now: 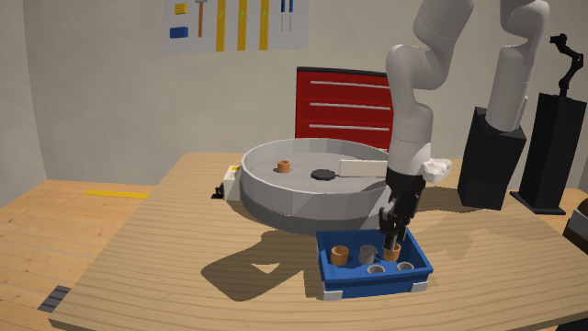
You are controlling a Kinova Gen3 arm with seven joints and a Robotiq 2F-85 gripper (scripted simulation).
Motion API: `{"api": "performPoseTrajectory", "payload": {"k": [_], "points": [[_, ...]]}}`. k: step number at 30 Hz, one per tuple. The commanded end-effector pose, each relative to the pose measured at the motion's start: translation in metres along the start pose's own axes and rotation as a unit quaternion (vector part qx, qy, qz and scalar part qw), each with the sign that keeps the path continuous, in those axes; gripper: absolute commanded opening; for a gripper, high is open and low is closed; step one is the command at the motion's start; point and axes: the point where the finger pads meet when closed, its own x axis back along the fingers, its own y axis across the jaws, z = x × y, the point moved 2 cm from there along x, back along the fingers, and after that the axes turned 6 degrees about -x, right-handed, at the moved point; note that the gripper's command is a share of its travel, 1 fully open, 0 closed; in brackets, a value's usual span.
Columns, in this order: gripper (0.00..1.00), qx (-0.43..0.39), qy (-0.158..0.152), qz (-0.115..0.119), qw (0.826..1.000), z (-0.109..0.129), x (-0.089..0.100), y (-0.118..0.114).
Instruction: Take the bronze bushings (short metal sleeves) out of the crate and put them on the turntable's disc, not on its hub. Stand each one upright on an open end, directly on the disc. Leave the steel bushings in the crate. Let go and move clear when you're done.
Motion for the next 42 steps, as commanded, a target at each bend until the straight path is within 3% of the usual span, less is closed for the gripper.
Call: {"api": "performPoseTrajectory", "payload": {"k": [1,22,42], "points": [[0.39,0.0,0.0,-0.001,1.0,0.0,0.0,0.0],[0.39,0.0,0.0,-0.001,1.0,0.0,0.0,0.0],[0.39,0.0,0.0,-0.001,1.0,0.0,-0.02,0.001]]}}
